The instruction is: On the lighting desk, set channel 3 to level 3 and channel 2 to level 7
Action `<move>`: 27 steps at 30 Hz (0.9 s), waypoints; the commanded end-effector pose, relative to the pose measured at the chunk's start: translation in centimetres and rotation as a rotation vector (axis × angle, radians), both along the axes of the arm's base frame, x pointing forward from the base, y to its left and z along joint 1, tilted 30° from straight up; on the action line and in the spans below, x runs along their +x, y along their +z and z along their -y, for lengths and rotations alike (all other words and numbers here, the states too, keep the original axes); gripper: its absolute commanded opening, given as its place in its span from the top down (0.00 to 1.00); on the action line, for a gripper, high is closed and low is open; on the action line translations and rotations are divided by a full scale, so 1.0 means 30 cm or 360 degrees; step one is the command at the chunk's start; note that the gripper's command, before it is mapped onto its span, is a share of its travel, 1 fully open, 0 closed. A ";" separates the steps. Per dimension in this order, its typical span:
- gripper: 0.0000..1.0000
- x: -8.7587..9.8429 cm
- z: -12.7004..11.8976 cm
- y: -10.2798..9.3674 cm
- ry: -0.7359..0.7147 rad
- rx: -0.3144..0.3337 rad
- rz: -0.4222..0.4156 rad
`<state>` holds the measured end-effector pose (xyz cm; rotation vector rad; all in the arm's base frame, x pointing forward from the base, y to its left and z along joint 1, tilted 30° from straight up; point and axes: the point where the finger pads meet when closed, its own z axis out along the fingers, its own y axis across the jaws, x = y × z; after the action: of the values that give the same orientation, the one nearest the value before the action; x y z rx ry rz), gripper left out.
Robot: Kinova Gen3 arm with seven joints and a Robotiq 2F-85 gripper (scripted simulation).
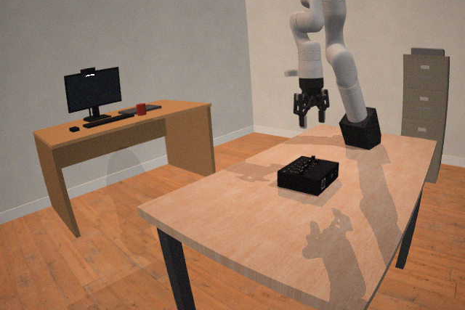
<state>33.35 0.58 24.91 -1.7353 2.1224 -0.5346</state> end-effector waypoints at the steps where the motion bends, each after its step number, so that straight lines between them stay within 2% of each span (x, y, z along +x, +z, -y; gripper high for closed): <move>1: 0.00 -0.005 0.003 -0.004 -0.0084 0.0038 0.0004; 12: 0.00 -0.025 -0.031 -0.040 -0.0656 0.0379 0.0031; 14: 0.00 -0.025 -0.031 -0.040 -0.0656 0.0379 0.0031; 27: 0.00 -0.035 -0.073 -0.106 -0.1612 0.0924 0.0083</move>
<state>32.32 3.56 22.10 -0.4005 2.6111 -0.1328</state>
